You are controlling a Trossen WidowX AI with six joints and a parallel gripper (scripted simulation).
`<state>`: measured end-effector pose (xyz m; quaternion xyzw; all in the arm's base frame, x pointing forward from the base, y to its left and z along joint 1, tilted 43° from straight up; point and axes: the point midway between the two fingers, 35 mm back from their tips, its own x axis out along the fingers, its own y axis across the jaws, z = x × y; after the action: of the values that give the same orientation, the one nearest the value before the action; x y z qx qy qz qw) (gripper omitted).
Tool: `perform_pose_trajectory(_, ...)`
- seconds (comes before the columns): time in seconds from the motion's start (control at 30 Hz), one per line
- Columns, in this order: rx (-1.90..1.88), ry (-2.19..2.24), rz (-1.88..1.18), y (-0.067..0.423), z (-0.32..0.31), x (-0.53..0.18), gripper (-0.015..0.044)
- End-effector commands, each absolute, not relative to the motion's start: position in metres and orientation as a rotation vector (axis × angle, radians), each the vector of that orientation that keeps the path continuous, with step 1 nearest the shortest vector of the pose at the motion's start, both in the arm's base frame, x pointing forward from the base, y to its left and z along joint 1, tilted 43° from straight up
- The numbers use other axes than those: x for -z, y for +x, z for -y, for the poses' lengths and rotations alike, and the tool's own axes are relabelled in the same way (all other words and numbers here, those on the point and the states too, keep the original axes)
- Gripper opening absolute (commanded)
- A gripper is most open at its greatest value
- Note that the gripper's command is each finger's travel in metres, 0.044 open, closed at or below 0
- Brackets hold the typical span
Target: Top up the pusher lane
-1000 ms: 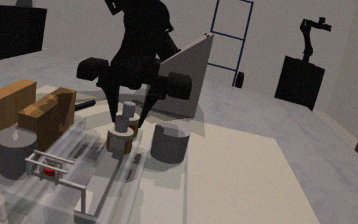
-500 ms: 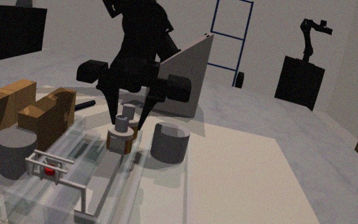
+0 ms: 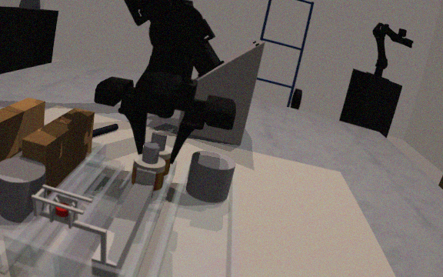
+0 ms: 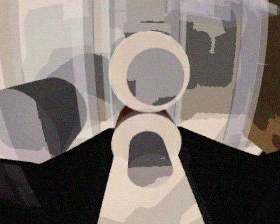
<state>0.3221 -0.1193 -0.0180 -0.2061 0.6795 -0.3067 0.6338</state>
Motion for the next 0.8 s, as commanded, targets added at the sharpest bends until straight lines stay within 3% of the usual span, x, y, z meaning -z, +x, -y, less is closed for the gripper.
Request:
perform_pose_trajectory(0.0, 0.708, -0.476, -1.541, 0.3241, 0.1214, 0.0179, 0.0000)
perform_pose_trajectory(0.77, 0.708, -0.476, -1.542, 0.3202, 0.1215, 0.0187, 0.0000)
